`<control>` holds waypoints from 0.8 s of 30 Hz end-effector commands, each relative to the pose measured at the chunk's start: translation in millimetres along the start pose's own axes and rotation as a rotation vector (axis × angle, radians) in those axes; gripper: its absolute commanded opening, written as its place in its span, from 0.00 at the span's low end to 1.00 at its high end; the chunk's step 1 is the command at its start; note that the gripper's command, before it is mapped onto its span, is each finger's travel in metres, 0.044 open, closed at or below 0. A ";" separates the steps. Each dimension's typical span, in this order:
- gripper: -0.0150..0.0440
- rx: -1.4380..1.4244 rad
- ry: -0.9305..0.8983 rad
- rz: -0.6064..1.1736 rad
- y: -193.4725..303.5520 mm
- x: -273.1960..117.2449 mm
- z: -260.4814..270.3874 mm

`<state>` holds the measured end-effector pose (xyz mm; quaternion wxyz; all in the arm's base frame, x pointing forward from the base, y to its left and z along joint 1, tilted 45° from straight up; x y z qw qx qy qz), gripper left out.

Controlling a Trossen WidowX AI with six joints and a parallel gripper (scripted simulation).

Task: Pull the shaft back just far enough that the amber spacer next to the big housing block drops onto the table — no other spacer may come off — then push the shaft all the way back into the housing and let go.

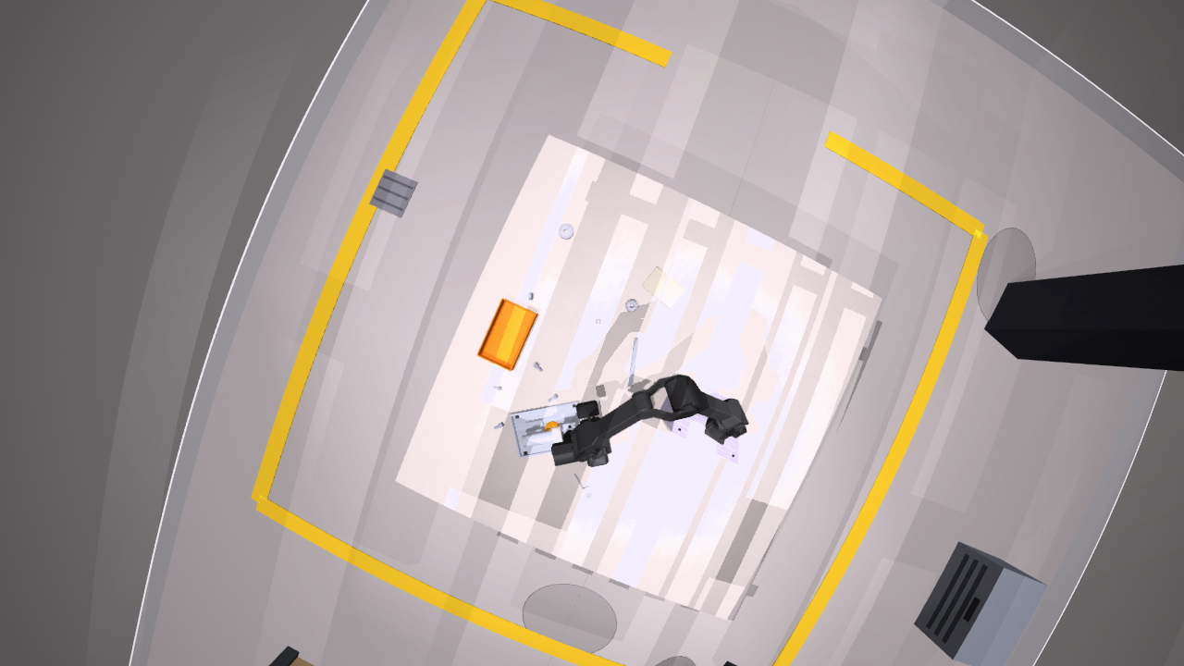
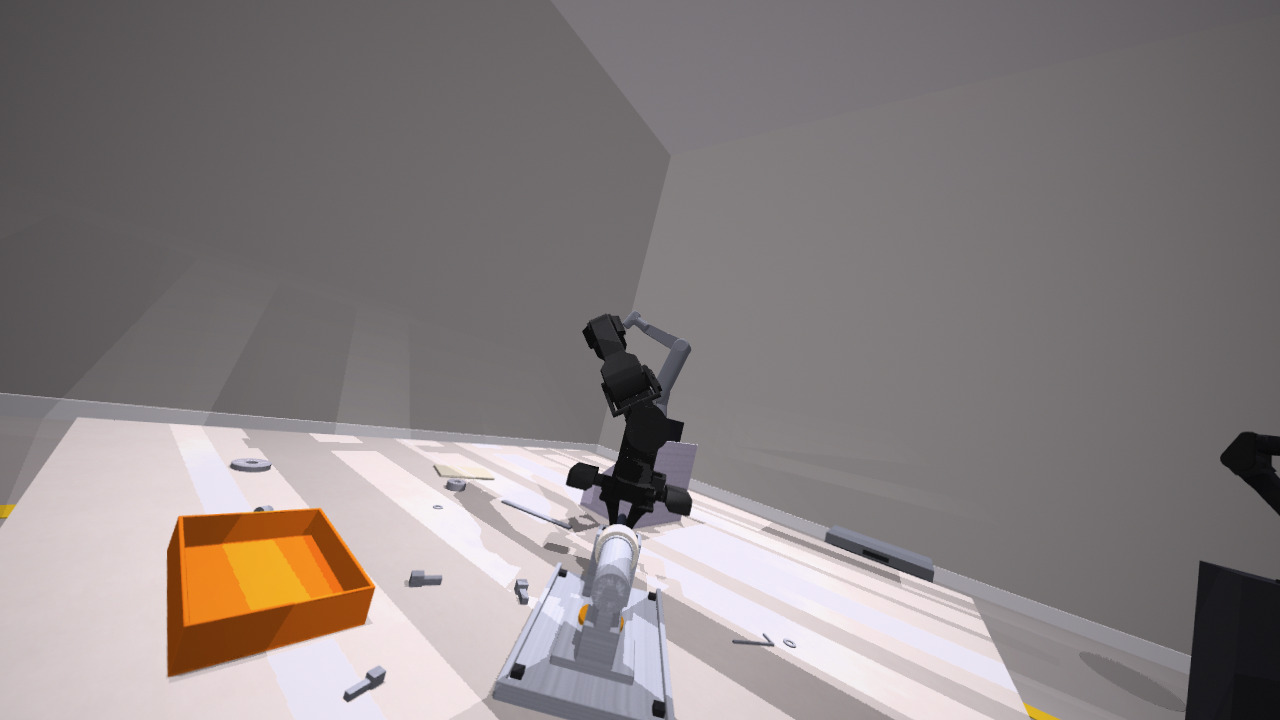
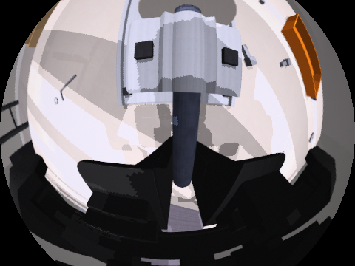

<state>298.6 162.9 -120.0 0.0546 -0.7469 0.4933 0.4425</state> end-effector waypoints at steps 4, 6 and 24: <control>0.25 0.000 0.000 -0.004 -4.3 0.1 0.4; 0.25 0.000 0.000 -0.004 -5.1 0.1 0.5; 0.25 0.000 0.000 -0.005 -12.3 -0.1 1.1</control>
Point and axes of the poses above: the point midway between the two fingers, 35 mm back from their tips, its own x axis out along the fingers, its own z axis across the jaws, y = z × x, the point moved 5 cm from there along -x, back along the fingers, and after that the axes turned 6 degrees about x, right-handed, at the moved point
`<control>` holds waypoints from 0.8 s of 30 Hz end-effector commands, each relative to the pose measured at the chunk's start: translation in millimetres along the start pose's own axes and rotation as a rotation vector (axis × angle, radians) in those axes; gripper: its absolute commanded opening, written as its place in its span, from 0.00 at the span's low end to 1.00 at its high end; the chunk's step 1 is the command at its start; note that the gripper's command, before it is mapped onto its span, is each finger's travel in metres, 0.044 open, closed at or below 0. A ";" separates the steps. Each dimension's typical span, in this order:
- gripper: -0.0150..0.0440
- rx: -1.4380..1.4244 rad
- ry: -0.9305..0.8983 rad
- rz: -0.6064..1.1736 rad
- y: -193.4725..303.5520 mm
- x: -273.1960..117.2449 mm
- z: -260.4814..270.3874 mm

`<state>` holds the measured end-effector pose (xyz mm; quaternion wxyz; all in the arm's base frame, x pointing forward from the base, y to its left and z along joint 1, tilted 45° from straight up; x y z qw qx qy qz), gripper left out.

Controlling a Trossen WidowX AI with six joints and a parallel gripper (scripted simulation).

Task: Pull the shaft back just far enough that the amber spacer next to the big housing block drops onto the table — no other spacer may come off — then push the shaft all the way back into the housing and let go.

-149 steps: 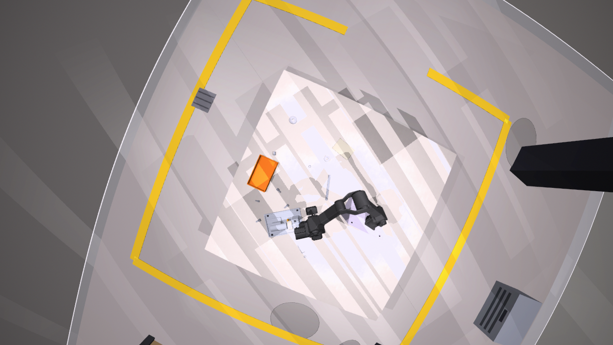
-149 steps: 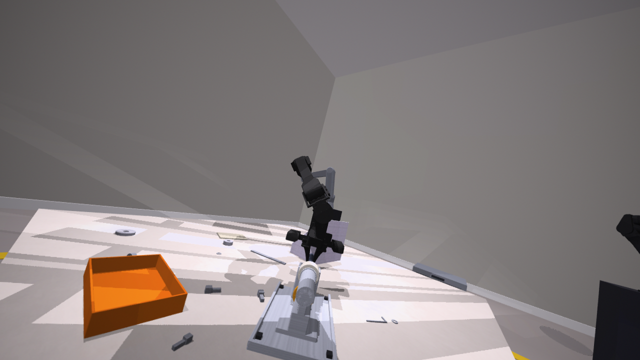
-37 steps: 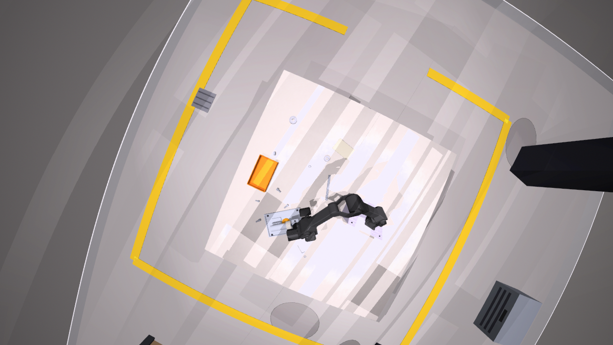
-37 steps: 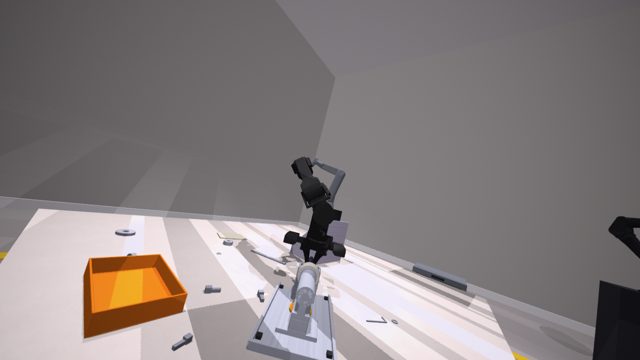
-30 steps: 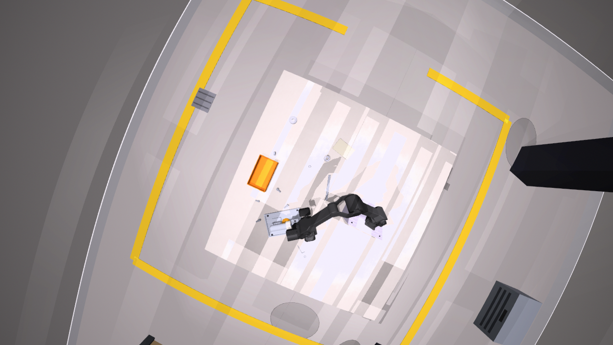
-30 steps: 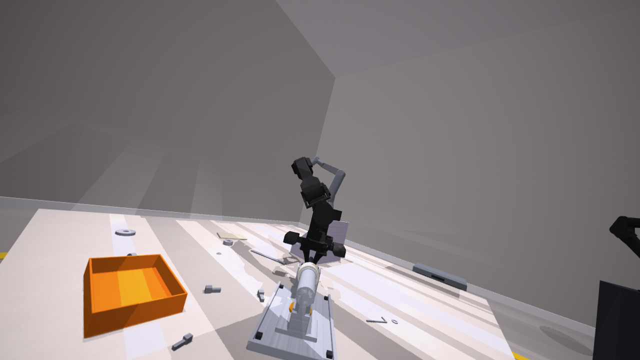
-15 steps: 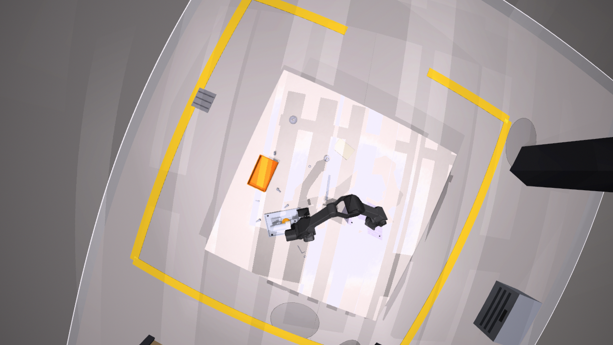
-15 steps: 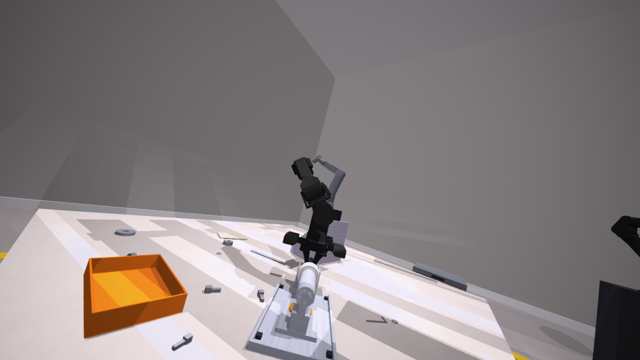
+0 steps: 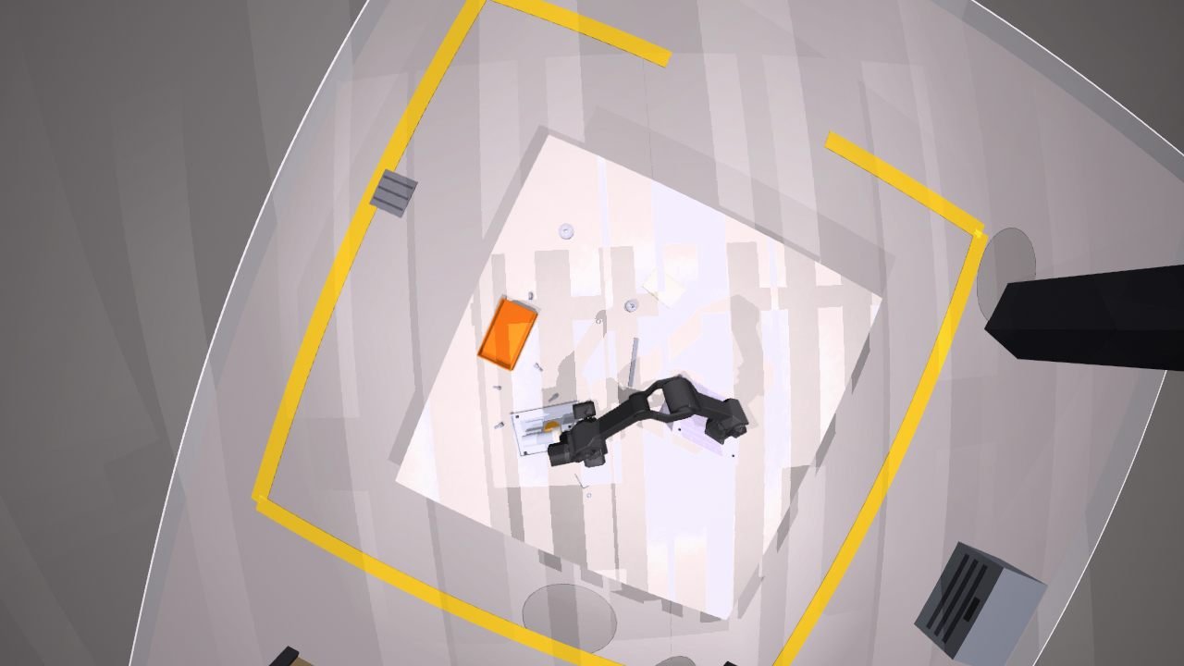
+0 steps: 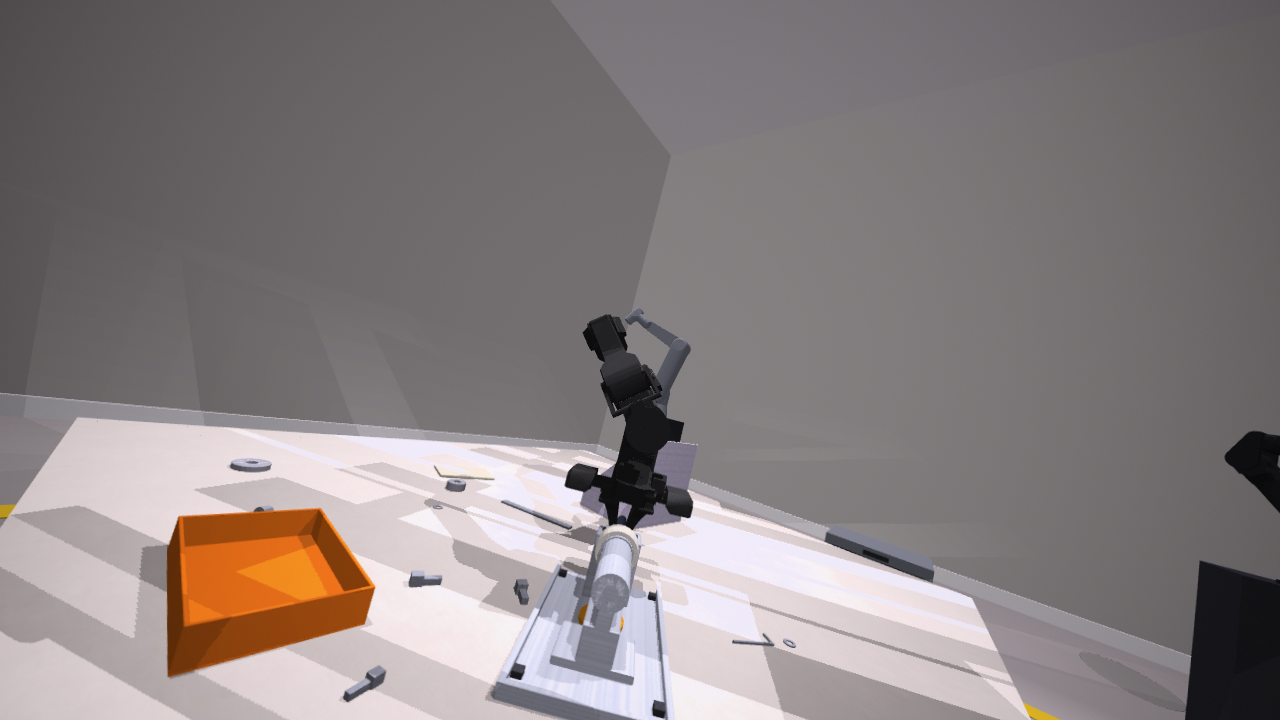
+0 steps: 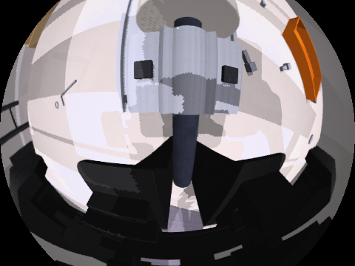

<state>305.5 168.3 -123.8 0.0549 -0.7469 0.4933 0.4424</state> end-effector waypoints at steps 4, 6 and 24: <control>0.25 0.000 0.000 -0.004 -4.3 0.1 0.4; 0.25 0.000 0.000 -0.004 -5.1 0.0 0.5; 0.25 0.000 0.000 -0.005 -12.3 -0.1 1.1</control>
Point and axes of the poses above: the point midway between the two fingers, 35 mm back from their tips, its own x axis out along the fingers, its own z axis across the jaws, y = z × x, the point moved 5 cm from there along -x, back along the fingers, and after that the axes turned 6 degrees about x, right-handed, at the moved point
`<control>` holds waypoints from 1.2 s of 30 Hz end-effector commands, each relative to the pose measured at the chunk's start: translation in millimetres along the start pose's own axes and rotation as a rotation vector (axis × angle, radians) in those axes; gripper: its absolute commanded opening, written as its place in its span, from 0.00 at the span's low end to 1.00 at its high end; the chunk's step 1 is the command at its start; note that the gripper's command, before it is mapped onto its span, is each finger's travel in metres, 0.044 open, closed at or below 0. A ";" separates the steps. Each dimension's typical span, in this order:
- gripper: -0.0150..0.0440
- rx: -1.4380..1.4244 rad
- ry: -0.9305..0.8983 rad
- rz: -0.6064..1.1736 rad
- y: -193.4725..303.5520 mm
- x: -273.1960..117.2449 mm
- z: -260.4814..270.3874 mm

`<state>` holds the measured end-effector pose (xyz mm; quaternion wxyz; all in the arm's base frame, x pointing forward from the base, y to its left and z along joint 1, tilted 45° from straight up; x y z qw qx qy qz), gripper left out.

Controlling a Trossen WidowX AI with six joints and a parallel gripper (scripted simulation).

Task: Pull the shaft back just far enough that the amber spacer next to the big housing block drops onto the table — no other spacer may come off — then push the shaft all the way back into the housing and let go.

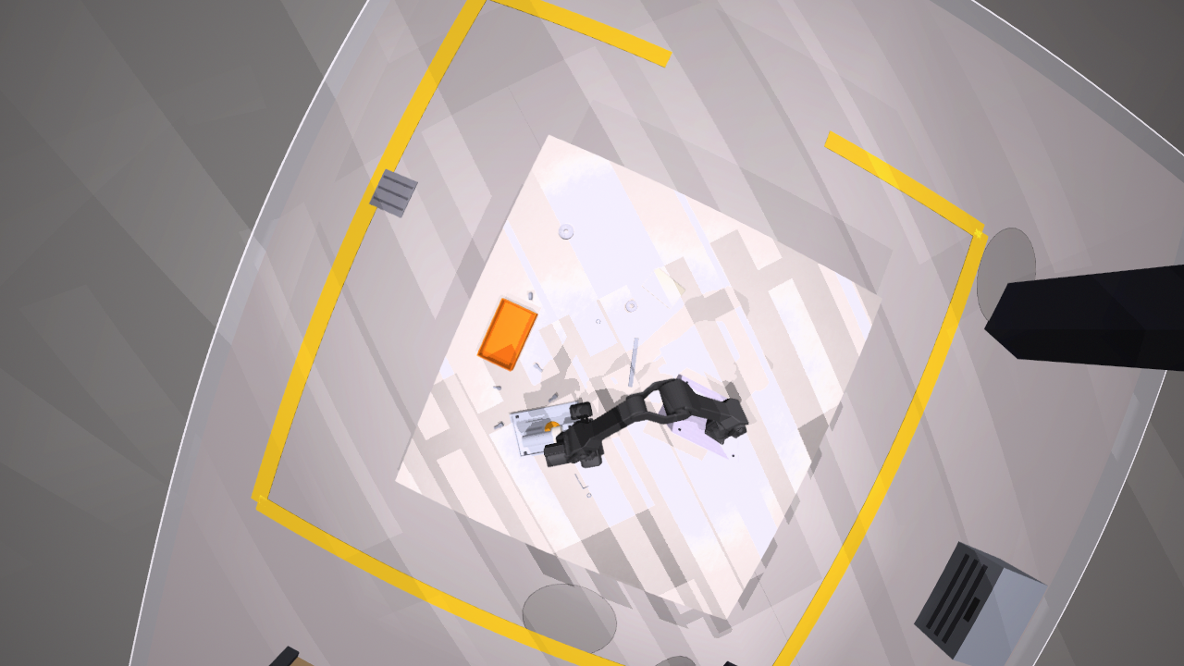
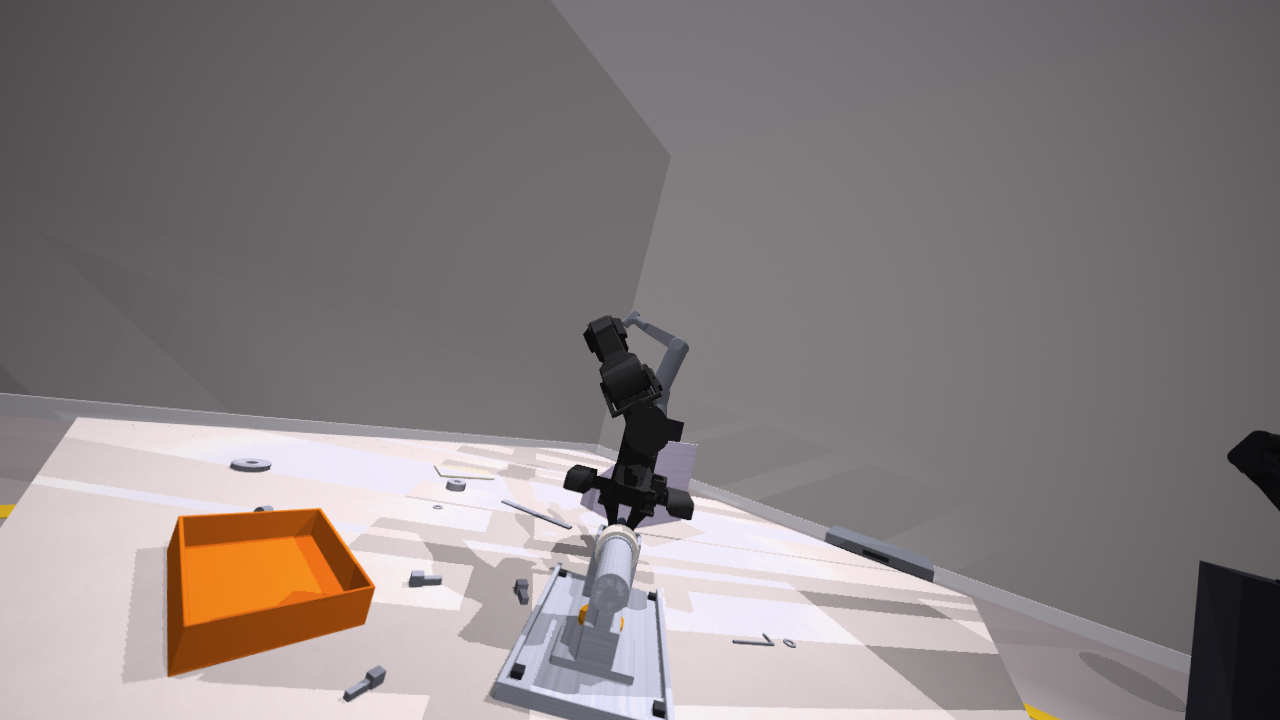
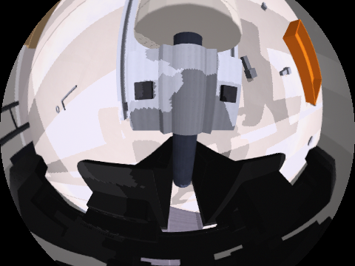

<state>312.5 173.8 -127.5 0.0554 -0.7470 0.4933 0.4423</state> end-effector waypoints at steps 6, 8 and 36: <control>0.25 0.000 0.000 -0.004 -5.1 0.0 0.5; 0.25 0.000 0.000 -0.004 -5.9 0.0 0.5; 0.48 -0.004 0.001 0.007 -8.7 0.1 0.8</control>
Point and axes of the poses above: the point midway between the two fingers, 35 mm back from their tips, its own x axis out along the fingers, its own z axis across the jaws, y = z × x, the point moved 5 cm from there along -x, back along the fingers, and after that the axes turned 6 degrees about x, right-handed, at the moved point
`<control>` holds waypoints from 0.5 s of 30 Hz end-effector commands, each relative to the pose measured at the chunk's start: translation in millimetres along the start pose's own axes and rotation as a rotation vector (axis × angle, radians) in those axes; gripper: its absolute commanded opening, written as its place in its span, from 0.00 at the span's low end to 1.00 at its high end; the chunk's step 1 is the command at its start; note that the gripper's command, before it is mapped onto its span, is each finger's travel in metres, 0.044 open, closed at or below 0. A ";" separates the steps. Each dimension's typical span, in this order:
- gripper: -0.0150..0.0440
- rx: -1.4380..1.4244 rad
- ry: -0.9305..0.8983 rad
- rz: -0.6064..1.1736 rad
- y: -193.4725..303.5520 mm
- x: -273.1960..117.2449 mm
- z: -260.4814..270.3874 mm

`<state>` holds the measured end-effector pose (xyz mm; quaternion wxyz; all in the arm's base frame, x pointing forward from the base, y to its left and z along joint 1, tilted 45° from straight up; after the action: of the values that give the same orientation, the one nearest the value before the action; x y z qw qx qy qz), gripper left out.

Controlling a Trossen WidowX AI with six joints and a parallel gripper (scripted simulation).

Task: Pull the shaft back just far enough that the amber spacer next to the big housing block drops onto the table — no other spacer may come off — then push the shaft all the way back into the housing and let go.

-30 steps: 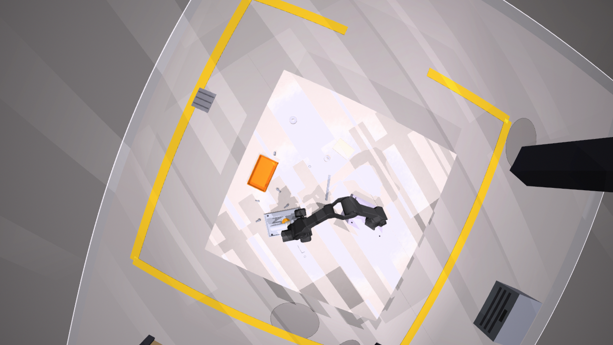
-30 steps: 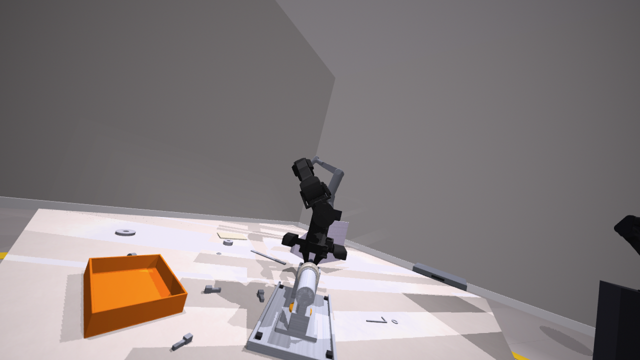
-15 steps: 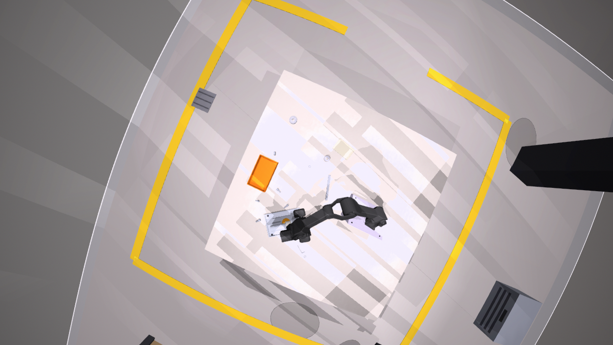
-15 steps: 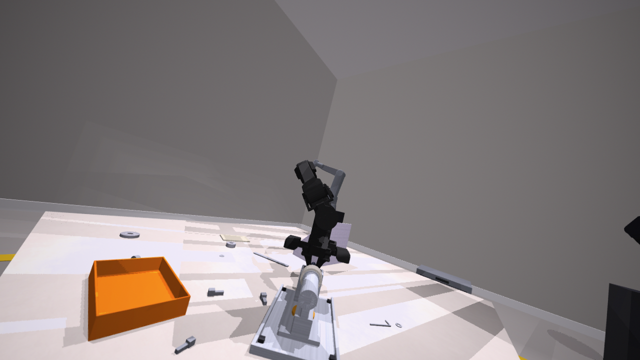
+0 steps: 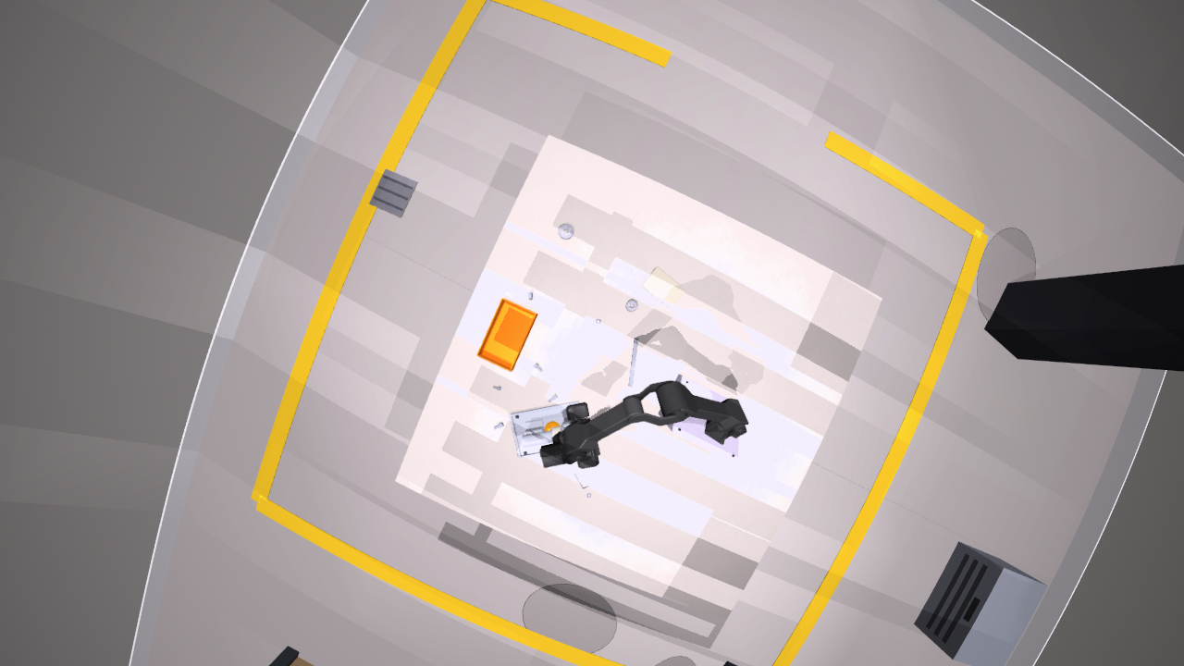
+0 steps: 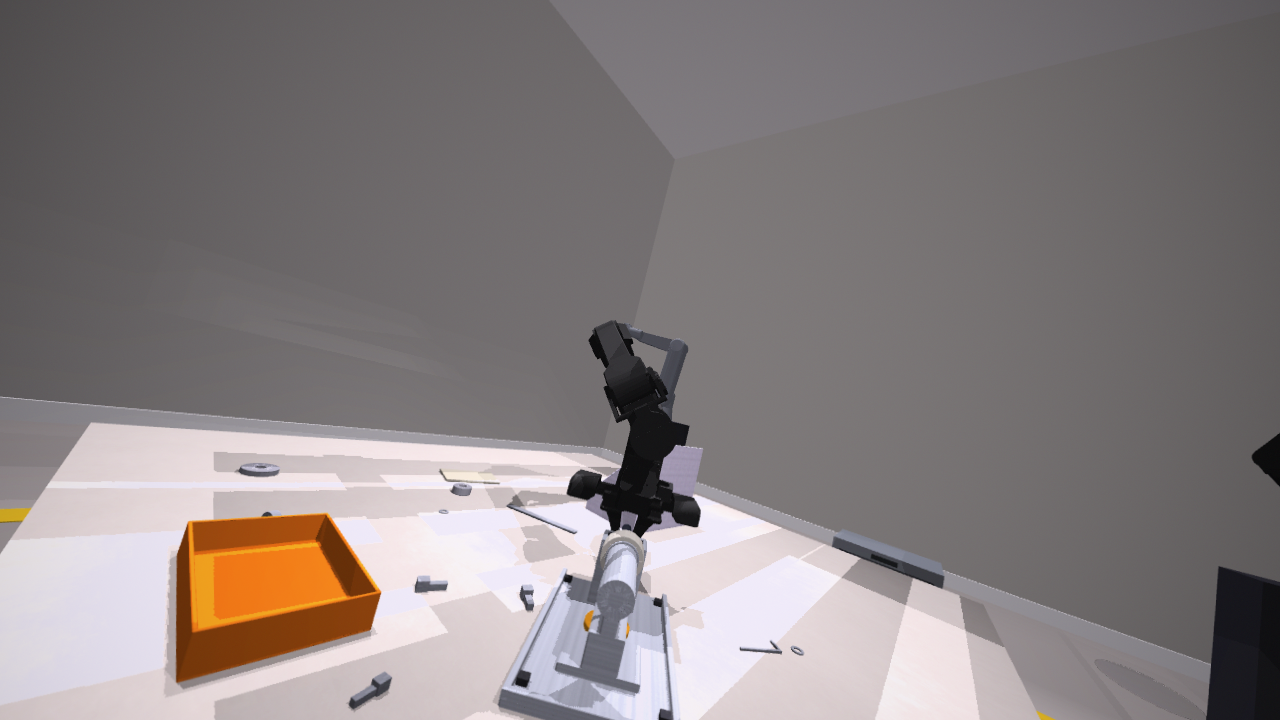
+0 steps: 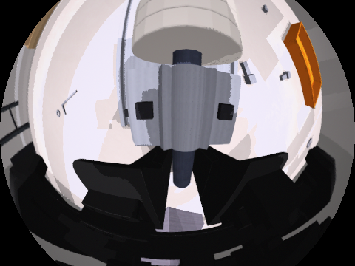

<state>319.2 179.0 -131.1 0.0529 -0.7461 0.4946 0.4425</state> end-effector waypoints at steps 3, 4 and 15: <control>0.61 -0.001 0.000 0.002 0.5 0.4 0.0; 0.65 -0.001 0.000 0.002 0.5 0.4 0.0; 1.00 0.002 -0.004 -0.011 1.1 -60.4 0.3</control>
<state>313.1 203.7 -105.8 0.0484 -0.7453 0.4950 0.4442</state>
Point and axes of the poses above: the point midway between the two fingers, 35 mm back from their tips, its own x axis out along the fingers, its own z axis across the jaws, y = z × x, the point moved 5 cm from there along -x, back along the fingers, and after that the axes turned 6 degrees about x, right-handed, at the moved point
